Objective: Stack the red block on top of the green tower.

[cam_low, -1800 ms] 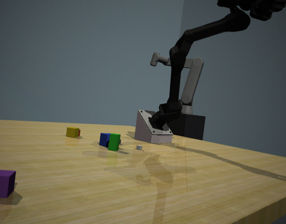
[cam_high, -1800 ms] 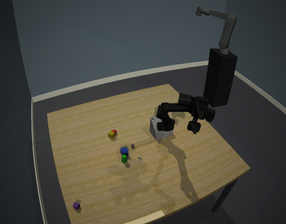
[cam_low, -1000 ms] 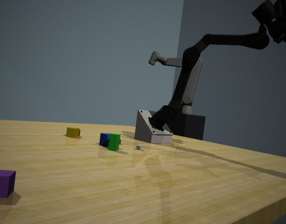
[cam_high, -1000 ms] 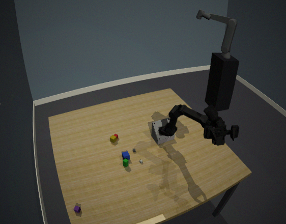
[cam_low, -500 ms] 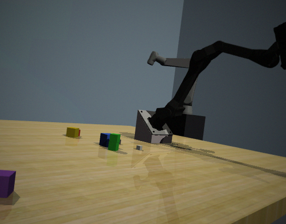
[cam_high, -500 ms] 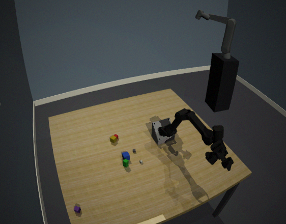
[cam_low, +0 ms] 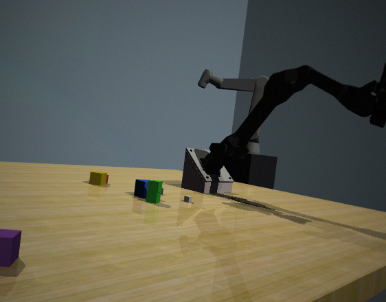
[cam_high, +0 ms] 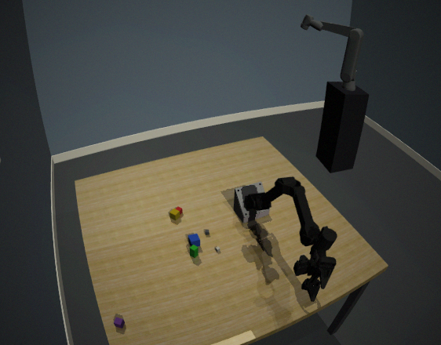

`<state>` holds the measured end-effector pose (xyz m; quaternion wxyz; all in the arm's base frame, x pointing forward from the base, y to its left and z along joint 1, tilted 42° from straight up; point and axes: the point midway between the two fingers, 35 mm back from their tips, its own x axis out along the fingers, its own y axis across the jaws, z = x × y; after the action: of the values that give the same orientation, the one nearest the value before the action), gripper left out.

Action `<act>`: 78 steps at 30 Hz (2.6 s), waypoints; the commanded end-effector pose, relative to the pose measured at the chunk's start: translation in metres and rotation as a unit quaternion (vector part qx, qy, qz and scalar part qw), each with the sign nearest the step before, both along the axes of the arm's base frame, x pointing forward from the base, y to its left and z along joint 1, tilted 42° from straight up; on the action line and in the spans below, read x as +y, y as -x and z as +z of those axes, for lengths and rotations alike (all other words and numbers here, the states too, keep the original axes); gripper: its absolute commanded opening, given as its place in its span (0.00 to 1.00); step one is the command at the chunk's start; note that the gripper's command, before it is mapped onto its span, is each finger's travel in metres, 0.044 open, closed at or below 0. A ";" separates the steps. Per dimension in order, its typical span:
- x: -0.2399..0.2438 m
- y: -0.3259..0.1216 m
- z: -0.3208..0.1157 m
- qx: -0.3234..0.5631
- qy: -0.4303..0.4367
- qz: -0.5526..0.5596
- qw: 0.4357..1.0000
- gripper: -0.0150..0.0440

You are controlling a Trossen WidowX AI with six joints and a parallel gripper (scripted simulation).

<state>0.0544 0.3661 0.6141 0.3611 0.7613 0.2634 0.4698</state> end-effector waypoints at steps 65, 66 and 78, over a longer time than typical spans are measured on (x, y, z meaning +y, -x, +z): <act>-0.284 -0.416 -0.575 -0.258 0.836 0.161 0.457 1.00; -0.293 -0.413 -0.582 -0.256 0.833 0.174 0.459 1.00; -0.392 -0.353 -0.654 -0.300 0.740 0.296 0.524 1.00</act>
<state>0.4240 -0.0031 -0.0262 0.7092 -0.1057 0.6034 0.3489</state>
